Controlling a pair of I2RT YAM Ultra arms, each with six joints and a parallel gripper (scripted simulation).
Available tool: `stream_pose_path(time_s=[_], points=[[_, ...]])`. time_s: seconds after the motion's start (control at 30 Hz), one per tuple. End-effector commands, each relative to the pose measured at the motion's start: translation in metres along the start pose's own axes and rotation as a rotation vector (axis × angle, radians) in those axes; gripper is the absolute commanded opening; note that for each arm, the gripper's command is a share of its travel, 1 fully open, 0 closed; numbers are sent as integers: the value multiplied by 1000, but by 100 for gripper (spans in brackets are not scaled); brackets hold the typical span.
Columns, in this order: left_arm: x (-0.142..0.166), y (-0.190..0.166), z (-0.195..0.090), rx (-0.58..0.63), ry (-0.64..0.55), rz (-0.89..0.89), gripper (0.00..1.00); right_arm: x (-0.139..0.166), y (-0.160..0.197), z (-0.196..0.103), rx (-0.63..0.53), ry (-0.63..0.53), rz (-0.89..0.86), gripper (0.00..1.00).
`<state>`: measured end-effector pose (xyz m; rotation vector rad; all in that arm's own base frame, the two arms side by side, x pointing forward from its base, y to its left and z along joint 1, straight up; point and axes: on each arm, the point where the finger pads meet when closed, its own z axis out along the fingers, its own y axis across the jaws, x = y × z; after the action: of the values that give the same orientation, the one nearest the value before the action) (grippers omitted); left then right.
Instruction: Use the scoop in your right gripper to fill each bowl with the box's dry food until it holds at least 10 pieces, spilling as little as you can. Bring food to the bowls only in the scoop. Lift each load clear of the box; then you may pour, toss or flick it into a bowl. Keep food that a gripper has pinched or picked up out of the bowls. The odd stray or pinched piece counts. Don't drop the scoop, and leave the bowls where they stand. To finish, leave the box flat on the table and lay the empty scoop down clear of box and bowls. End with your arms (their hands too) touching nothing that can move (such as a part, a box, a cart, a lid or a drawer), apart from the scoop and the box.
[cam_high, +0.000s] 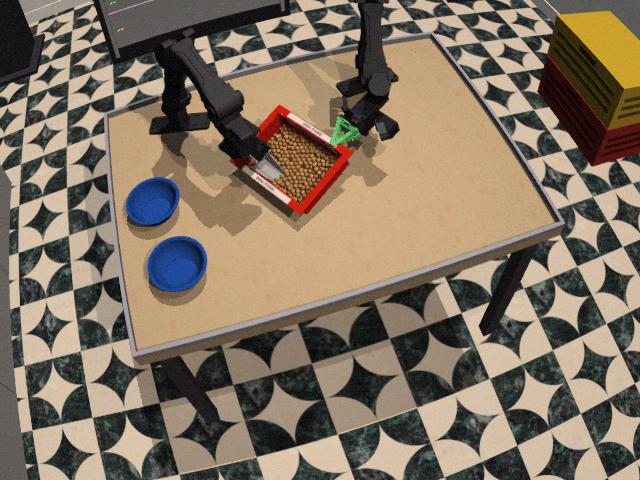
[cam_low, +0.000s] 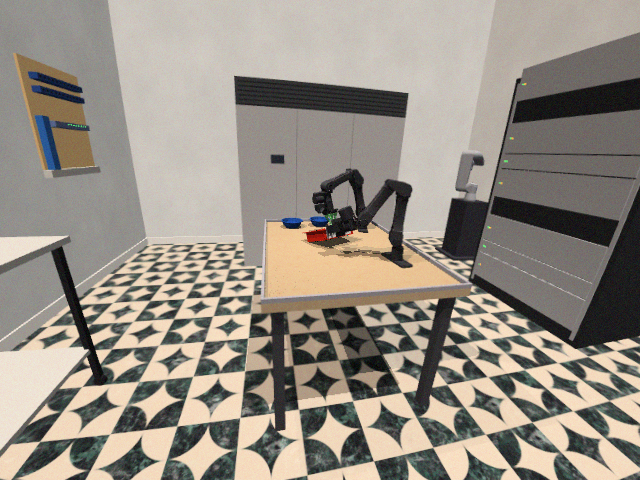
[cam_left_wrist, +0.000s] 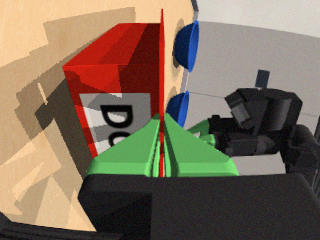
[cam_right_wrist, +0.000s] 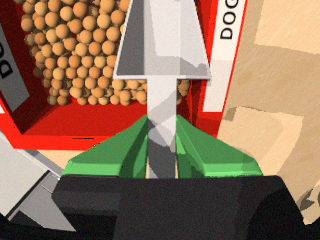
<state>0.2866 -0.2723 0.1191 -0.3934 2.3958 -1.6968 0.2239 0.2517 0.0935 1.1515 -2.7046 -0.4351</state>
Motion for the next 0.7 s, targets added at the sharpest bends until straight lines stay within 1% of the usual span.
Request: stream_pose_path(time_s=[0.0, 0.1, 0.13, 0.2, 0.3, 0.47, 0.5, 0.53, 0.67], points=[[-8, -43, -6, 99, -19, 108, 0, -9, 2, -21, 22, -73, -14, 0], [-8, -43, -6, 99, -19, 108, 0, -9, 2, -21, 22, -73, -14, 0], [-8, -43, -6, 99, -19, 108, 0, -4, 4, -6, 3, -58, -7, 0], [-8, -43, -6, 99, -19, 108, 0, -11, 5, -7, 15, -75, -18, 0], [-8, -43, -6, 99, -19, 108, 0, -13, 6, -2, -1, -86, -12, 0], [-8, -43, -6, 99, -19, 108, 0, -13, 2, -5, 17, -92, -11, 0], [-8, -43, -6, 99, -19, 108, 0, -17, 3, 0, 6, -110, -7, 0], [-8, -43, -6, 99, -19, 108, 0, -18, 5, -2, 15, -123, -17, 0], [-8, -43, -6, 99, -19, 108, 0, -22, 1, 2, 16, -137, -7, 0]])
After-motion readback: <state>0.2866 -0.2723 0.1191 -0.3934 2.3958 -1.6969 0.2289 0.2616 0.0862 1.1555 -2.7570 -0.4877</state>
